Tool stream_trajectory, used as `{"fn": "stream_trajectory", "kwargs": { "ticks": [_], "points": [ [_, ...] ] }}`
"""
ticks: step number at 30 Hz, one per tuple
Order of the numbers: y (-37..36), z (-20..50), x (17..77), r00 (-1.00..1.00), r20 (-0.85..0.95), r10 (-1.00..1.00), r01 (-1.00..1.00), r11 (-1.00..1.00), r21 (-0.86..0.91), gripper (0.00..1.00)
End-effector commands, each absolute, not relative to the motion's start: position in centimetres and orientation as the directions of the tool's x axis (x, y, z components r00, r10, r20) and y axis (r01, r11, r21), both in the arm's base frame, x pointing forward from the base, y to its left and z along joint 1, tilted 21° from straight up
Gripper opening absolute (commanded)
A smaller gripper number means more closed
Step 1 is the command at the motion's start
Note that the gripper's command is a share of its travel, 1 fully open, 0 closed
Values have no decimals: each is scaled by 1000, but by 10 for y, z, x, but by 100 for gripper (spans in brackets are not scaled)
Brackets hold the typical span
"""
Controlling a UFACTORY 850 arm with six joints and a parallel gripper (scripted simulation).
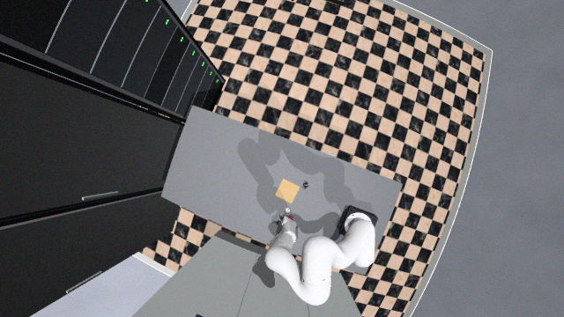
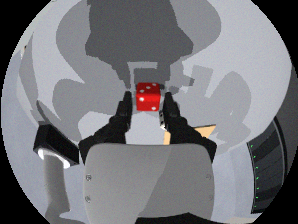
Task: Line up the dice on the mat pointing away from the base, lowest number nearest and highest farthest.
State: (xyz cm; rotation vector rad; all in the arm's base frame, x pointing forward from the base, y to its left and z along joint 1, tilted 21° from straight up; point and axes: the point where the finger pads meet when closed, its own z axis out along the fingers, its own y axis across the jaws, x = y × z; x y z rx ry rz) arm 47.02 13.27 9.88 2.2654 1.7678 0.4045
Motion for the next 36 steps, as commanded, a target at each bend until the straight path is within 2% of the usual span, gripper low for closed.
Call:
{"fn": "stream_trajectory", "kwargs": {
  "ticks": [1, 36],
  "points": [
    [133, 92, 474, 229, 74, 971, 903, -240, 355, 47],
    [133, 82, 478, 229, 74, 971, 903, -240, 355, 47]
  ]
}}
